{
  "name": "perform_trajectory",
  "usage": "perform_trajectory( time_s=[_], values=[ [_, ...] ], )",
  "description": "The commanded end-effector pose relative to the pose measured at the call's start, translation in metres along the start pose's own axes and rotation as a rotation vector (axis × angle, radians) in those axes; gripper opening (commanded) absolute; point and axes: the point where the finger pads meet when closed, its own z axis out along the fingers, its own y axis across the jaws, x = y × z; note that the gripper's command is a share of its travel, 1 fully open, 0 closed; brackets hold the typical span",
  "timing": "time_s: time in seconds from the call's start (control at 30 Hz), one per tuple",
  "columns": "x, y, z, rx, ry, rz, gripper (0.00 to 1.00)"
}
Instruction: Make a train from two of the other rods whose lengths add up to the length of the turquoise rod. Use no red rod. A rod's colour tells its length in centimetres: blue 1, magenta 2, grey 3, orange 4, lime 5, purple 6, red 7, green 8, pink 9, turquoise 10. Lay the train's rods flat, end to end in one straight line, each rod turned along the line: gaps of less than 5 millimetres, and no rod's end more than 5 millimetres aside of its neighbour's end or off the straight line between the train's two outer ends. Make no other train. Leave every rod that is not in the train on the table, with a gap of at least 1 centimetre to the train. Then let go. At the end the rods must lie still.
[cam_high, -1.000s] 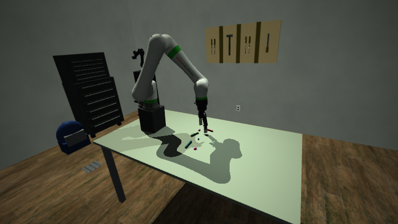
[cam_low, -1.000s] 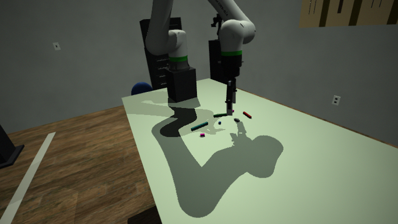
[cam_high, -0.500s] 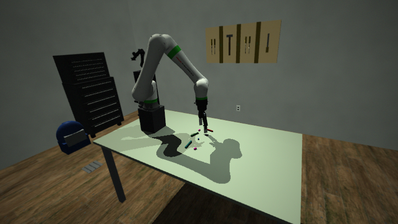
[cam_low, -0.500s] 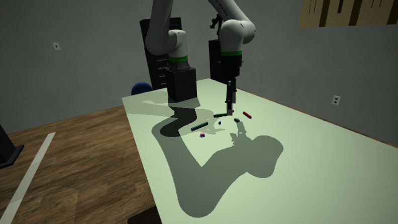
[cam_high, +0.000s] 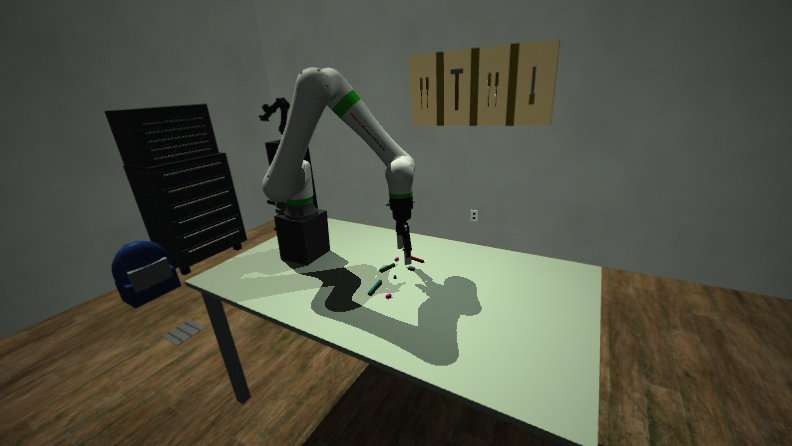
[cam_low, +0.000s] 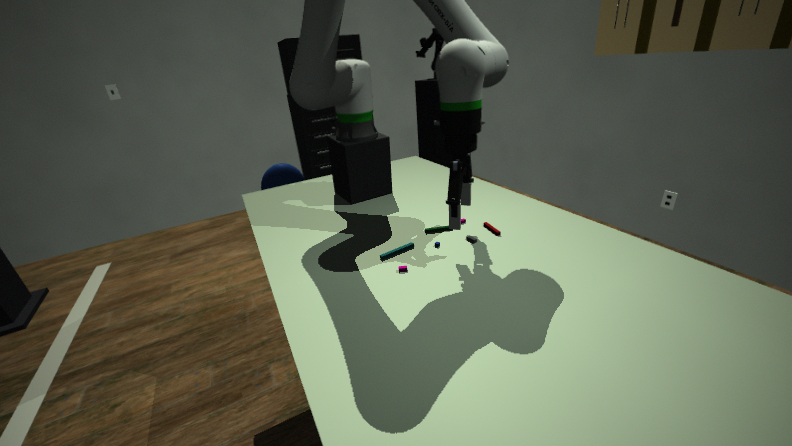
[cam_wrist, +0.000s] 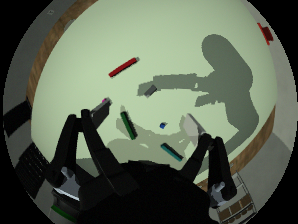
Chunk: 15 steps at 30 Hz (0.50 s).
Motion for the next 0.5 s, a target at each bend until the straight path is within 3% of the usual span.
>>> perform_trajectory(
  time_s=[0.0,0.47],
  values=[
    [0.0,-0.002,-0.001,-0.002,0.0,0.092,1.0],
    [0.0,-0.016,-0.004,-0.002,0.0,0.555,1.0]
  ],
)
